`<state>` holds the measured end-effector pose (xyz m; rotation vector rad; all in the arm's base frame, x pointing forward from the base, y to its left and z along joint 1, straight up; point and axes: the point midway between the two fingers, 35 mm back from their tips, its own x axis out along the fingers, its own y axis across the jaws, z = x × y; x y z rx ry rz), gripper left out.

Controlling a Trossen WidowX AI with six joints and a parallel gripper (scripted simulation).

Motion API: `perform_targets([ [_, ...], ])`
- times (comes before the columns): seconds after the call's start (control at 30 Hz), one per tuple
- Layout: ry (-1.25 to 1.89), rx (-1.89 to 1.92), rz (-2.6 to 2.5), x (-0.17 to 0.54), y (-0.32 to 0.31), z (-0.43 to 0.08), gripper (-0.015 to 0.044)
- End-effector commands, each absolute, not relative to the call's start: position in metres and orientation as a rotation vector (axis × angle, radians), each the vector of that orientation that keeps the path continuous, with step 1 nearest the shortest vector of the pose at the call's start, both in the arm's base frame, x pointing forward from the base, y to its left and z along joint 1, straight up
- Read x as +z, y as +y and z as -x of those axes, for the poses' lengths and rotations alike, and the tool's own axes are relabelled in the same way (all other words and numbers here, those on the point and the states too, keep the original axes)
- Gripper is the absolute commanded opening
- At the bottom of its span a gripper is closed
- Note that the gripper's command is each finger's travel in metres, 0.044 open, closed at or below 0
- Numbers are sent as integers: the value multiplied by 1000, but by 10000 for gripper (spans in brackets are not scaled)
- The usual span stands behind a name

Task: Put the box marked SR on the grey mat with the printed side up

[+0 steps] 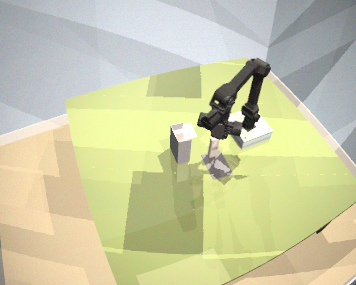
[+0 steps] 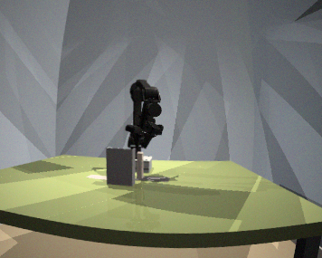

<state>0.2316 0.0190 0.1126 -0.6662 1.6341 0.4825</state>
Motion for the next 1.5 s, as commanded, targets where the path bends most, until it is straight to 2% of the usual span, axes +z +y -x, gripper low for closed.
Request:
perform_targets([
  [0.0,1599,564,709,114,18,-232,237],
  [0.7,1311,1002,1019,125,10,-235,237],
  [1.47,1300,1014,1030,98,10,-236,237],
])
